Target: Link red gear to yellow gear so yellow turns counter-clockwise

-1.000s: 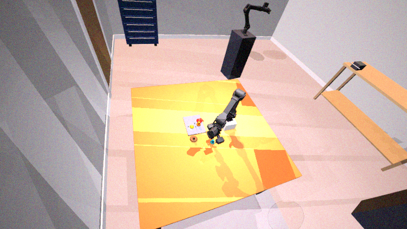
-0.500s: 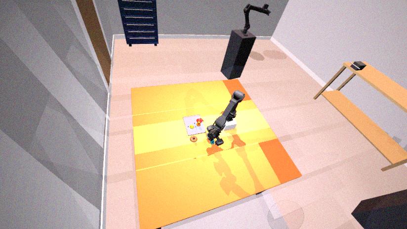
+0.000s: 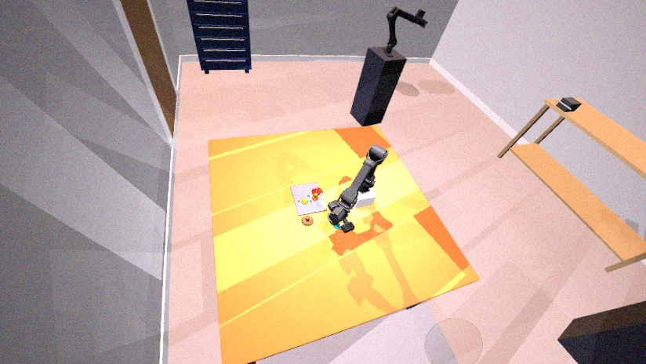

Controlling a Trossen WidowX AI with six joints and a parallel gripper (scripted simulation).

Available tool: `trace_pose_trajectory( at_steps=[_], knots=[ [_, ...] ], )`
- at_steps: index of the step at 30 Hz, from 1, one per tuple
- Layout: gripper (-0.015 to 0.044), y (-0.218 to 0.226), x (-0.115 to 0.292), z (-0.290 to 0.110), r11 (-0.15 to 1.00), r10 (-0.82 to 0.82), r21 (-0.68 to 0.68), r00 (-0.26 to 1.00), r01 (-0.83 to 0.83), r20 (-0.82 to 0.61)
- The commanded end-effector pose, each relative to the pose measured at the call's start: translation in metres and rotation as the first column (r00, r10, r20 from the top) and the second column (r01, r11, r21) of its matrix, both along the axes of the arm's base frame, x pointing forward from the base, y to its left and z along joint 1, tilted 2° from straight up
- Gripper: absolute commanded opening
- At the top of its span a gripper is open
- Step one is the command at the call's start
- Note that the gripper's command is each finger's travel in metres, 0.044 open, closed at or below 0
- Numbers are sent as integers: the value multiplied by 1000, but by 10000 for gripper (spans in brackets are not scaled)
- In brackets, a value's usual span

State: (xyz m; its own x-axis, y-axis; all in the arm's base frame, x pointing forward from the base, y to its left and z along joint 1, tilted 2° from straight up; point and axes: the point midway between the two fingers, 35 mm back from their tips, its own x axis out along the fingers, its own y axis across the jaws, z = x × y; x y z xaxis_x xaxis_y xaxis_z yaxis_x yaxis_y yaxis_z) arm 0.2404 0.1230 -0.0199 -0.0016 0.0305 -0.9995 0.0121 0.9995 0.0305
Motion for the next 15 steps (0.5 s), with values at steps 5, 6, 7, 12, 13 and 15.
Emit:
trace_pose_trajectory(
  at_steps=[5,6,7,12,13,15],
  knots=[
    [204,0,0,-1,1000,-2,0,1000,2,0],
    [177,0,0,-1,1000,-2,0,1000,2,0],
    [151,0,0,-1,1000,-2,0,1000,2,0],
    [59,0,0,-1,1000,-2,0,1000,2,0],
    [52,0,0,-1,1000,-2,0,1000,2,0],
    [39,0,0,-1,1000,-2,0,1000,2,0]
  ],
)
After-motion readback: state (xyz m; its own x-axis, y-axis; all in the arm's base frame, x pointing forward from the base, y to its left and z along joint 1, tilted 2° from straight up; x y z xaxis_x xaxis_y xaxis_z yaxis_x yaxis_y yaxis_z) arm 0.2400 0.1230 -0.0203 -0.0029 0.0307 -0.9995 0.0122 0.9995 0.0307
